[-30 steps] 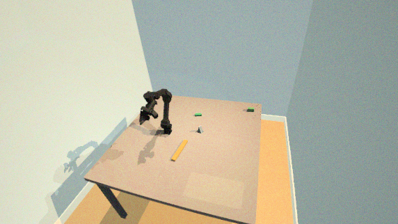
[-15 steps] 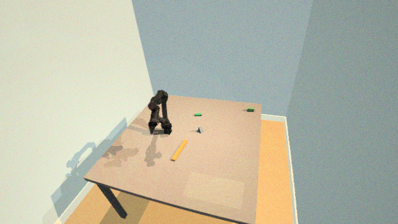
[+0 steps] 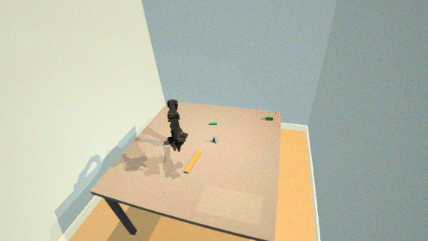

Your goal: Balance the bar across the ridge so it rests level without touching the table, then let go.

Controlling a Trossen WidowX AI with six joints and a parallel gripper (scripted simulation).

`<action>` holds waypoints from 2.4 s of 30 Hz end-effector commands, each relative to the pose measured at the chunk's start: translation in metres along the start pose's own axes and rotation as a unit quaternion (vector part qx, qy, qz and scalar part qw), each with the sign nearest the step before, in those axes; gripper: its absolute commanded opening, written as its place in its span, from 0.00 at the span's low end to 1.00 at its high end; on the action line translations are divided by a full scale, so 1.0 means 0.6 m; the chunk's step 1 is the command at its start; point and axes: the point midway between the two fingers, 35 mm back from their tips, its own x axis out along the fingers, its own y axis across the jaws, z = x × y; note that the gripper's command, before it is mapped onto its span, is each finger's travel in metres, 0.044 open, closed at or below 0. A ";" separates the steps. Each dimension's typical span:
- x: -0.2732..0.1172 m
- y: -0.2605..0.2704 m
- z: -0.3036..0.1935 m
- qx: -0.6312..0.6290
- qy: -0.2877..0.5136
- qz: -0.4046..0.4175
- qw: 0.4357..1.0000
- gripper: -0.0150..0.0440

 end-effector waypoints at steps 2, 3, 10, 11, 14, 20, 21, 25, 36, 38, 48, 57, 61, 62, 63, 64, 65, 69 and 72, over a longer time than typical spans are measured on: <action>0.031 0.009 0.053 -0.046 -0.051 0.037 0.997 0.79; 0.036 0.010 0.063 -0.055 -0.061 0.044 0.996 0.79; 0.061 0.026 0.136 -0.120 -0.125 0.091 0.981 0.79; 0.064 0.030 0.146 -0.129 -0.133 0.098 0.978 0.79; 0.071 0.040 0.176 -0.157 -0.158 0.119 0.968 0.79; 0.080 0.064 0.234 -0.212 -0.205 0.161 0.942 0.79; 0.080 0.069 0.243 -0.221 -0.212 0.168 0.937 0.79; 0.082 0.081 0.264 -0.243 -0.230 0.186 0.924 0.79; 0.120 0.101 0.280 -0.243 -0.230 0.186 0.924 0.79; 0.137 0.111 0.287 -0.243 -0.230 0.186 0.924 0.79; 0.147 0.117 0.291 -0.243 -0.230 0.186 0.924 0.79; 0.167 0.128 0.299 -0.243 -0.230 0.186 0.924 0.79; 0.176 0.133 0.302 -0.243 -0.230 0.186 0.924 0.79; 0.178 0.134 0.303 -0.243 -0.230 0.186 0.924 0.79; 0.179 0.135 0.304 -0.243 -0.230 0.186 0.924 0.79; 0.179 0.135 0.304 -0.243 -0.230 0.186 0.924 0.79; 0.179 0.135 0.304 -0.243 -0.230 0.186 0.924 0.79; 0.179 0.135 0.304 -0.243 -0.230 0.186 0.924 0.79; 0.179 0.135 0.304 -0.243 -0.230 0.186 0.924 0.79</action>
